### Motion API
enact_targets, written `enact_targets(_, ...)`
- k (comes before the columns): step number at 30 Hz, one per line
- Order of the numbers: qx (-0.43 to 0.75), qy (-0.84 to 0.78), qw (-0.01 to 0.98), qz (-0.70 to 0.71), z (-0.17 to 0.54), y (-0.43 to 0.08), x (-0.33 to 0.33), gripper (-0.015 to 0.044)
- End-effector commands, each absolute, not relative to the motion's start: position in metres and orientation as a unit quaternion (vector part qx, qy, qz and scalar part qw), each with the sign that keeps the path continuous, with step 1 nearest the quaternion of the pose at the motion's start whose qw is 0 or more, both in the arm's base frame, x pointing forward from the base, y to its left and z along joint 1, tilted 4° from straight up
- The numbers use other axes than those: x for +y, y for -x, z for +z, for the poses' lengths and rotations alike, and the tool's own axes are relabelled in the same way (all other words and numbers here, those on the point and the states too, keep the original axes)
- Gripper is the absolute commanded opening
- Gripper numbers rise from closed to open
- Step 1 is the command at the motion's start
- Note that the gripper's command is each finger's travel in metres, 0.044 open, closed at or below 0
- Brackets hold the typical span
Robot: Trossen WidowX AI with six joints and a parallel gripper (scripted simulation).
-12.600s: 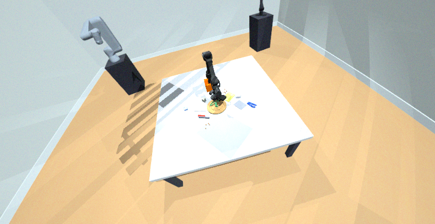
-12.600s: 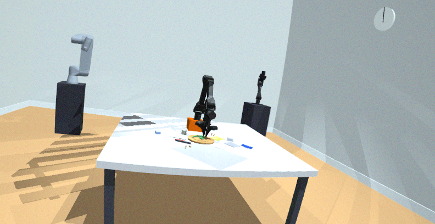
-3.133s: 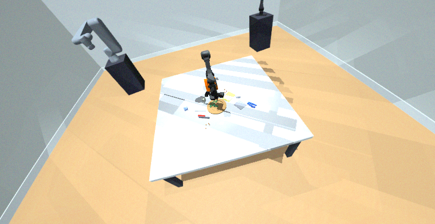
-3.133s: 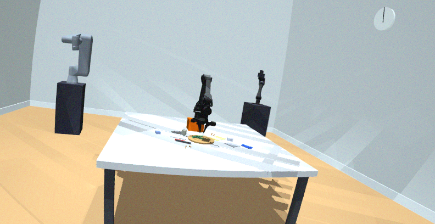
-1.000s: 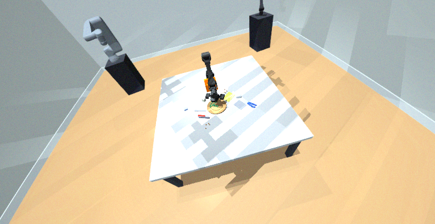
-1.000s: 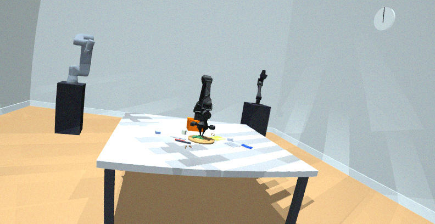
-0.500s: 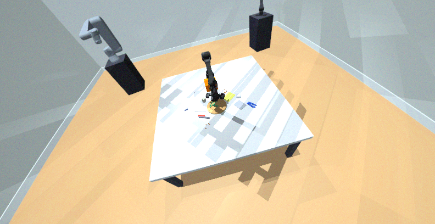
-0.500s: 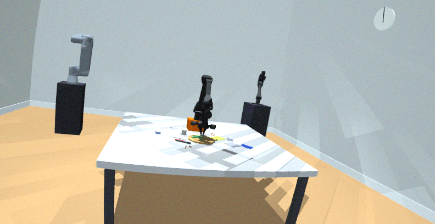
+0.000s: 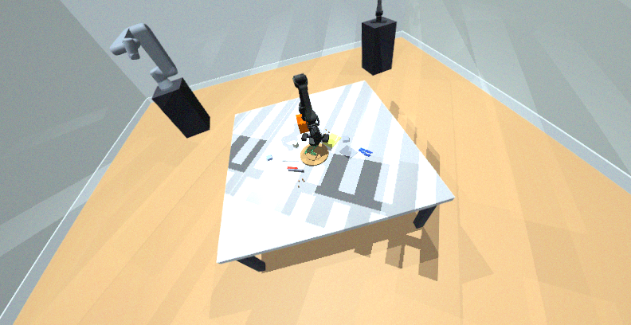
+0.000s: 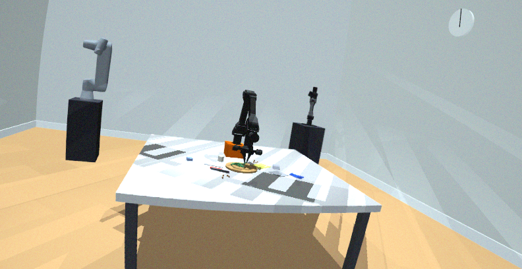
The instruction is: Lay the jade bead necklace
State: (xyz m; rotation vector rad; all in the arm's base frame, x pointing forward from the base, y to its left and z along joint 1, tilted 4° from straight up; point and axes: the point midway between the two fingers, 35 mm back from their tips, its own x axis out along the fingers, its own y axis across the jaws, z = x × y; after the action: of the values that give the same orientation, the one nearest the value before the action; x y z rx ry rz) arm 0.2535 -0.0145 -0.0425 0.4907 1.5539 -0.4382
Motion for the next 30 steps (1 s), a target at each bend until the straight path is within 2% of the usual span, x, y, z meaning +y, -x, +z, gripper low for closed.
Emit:
enact_targets(1, 0.689, -0.22, 0.662, -0.194, -0.0455, -0.2515, -0.0133, 0.0)
enact_targets(8, 0.689, -0.22, 0.662, -0.194, -0.051, -0.2512, -0.013, 0.0)
enact_targets(25, 0.687, -0.219, 0.665, -0.193, -0.0447, -0.2535, -0.0136, 0.044)
enact_targets(30, 0.689, -0.22, 0.662, -0.194, -0.0431, -0.2536, -0.0137, 0.044)
